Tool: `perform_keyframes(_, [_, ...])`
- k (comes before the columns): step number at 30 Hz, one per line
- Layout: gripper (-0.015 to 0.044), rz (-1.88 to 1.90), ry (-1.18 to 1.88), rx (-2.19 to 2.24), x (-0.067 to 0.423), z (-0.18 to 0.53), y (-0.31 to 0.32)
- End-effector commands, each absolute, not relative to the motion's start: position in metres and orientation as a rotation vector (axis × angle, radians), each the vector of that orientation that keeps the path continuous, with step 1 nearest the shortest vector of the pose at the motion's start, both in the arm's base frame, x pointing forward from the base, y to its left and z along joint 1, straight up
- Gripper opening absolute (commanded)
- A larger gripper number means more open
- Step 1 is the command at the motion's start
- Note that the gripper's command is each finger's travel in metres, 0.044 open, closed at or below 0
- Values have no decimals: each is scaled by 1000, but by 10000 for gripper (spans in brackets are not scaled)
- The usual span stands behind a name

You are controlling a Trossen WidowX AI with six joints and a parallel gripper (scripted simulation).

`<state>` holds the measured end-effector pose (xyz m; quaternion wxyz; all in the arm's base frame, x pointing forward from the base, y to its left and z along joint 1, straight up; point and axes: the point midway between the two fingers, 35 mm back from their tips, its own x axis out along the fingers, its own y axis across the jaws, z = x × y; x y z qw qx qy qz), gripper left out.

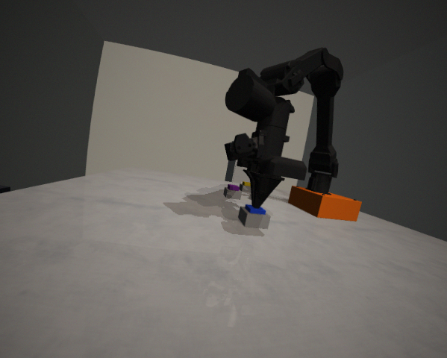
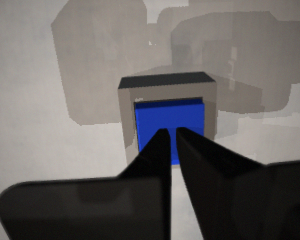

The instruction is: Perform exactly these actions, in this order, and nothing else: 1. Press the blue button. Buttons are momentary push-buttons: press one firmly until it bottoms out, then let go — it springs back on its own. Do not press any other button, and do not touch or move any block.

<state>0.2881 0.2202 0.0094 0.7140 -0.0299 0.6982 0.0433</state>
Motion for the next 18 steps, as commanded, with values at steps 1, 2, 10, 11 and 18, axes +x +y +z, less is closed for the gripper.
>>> perform_keyframes(1, [20,99,1547,-67,287,36,220])
perform_keyframes(2, [20,100,1548,-67,287,40,220])
perform_keyframes(10, [125,100,1550,-67,254,72,226])
perform_keyframes(11, [151,101,1551,-67,240,84,226])
perform_keyframes(18, [309,101,1553,-67,219,100,226])
